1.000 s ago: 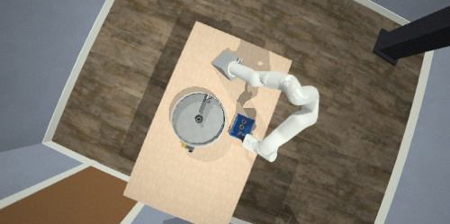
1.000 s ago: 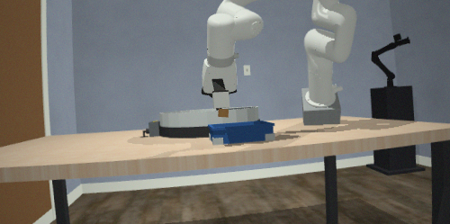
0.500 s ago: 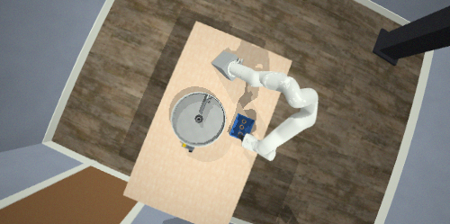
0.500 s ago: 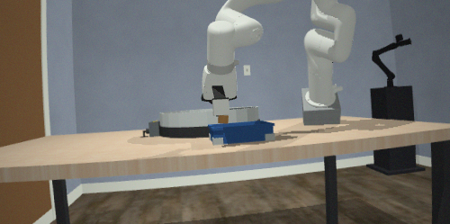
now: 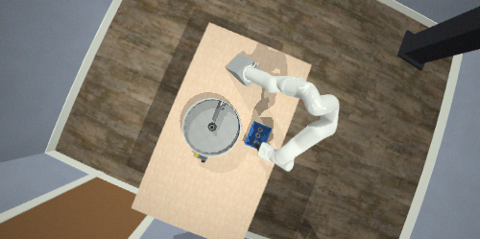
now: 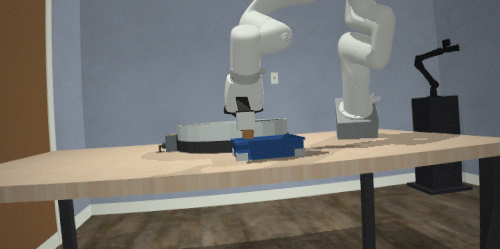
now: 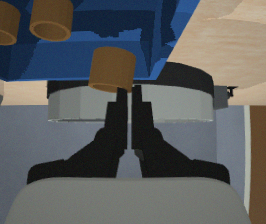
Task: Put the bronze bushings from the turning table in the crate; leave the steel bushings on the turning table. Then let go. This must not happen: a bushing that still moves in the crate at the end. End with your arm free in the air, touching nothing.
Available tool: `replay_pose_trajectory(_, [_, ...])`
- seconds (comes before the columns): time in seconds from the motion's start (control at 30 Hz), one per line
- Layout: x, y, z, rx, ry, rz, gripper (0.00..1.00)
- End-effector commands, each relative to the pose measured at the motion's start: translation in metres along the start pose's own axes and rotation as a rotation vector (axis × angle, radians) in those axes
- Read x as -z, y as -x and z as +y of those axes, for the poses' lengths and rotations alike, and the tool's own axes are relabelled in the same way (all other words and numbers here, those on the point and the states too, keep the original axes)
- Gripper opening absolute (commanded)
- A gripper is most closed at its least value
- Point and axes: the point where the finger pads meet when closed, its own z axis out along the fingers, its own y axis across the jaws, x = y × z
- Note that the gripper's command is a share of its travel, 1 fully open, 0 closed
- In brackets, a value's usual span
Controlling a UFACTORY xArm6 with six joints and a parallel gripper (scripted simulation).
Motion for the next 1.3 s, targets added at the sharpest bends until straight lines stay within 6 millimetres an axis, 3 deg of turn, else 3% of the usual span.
replay_pose_trajectory(0.0, [-0.003,-0.003,0.001,-0.001,0.003,0.001,0.0])
replay_pose_trajectory(0.7, [-0.026,-0.022,0.001,-0.001,0.003,0.001,0.0])
replay_pose_trajectory(1.27, [-0.028,-0.025,0.001,-0.001,0.003,0.001,0.0])
